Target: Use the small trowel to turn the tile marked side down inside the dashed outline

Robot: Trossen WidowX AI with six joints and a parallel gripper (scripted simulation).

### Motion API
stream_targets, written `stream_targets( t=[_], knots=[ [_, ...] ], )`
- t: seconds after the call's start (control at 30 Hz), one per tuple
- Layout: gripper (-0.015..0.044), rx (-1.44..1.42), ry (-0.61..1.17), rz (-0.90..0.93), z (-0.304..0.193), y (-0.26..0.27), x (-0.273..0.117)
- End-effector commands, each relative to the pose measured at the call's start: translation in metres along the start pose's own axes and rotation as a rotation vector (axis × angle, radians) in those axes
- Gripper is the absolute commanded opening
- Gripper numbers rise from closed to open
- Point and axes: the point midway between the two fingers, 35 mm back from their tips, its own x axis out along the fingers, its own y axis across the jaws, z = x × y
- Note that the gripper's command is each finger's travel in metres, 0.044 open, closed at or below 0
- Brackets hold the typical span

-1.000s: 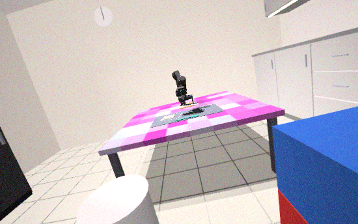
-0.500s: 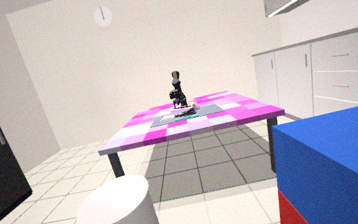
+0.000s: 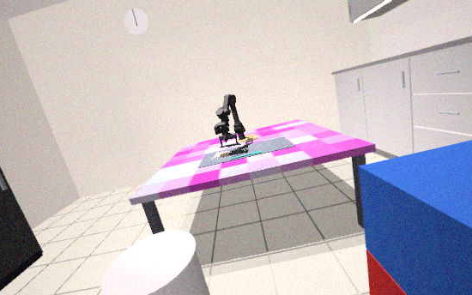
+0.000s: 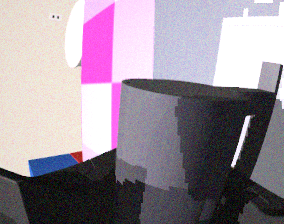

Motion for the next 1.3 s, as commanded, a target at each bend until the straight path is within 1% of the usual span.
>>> stream_targets(
  t=[0.0,0.7,1.27],
  knots=[
    [0.0,0.0,0.003,0.011,0.018,0.004,0.003],
    [0.0,0.04,-0.012,0.027,0.121,-0.011,0.01],
    [0.0,0.027,0.009,0.067,0.203,-0.037,0.0]
  ],
)
